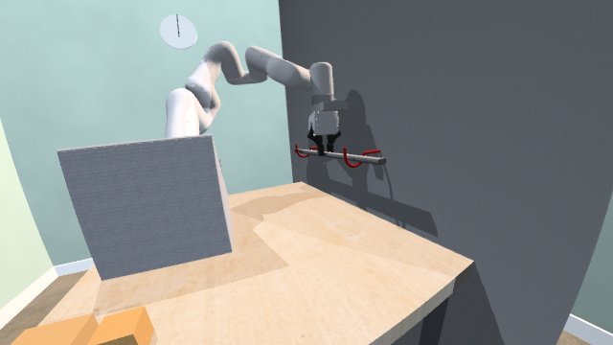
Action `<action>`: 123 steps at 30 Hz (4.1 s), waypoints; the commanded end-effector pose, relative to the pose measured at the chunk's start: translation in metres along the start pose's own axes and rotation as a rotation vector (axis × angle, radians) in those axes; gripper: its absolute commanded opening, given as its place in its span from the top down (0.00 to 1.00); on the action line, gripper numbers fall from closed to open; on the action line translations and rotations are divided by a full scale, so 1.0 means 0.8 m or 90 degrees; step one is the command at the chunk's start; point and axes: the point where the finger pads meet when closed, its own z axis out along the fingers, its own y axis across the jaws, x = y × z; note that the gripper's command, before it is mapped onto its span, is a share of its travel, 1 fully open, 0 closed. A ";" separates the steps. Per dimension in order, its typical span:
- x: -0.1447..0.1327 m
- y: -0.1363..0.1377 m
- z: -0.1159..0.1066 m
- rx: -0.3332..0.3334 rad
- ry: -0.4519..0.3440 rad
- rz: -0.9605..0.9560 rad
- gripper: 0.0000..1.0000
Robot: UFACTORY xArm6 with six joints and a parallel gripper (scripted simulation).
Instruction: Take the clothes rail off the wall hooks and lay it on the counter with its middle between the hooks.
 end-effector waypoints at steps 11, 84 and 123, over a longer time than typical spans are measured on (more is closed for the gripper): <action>0.000 -0.002 -0.012 0.002 0.001 -0.001 1.00; 0.000 -0.001 -0.066 0.002 0.001 -0.001 1.00; 0.000 -0.001 -0.088 0.002 0.001 -0.001 1.00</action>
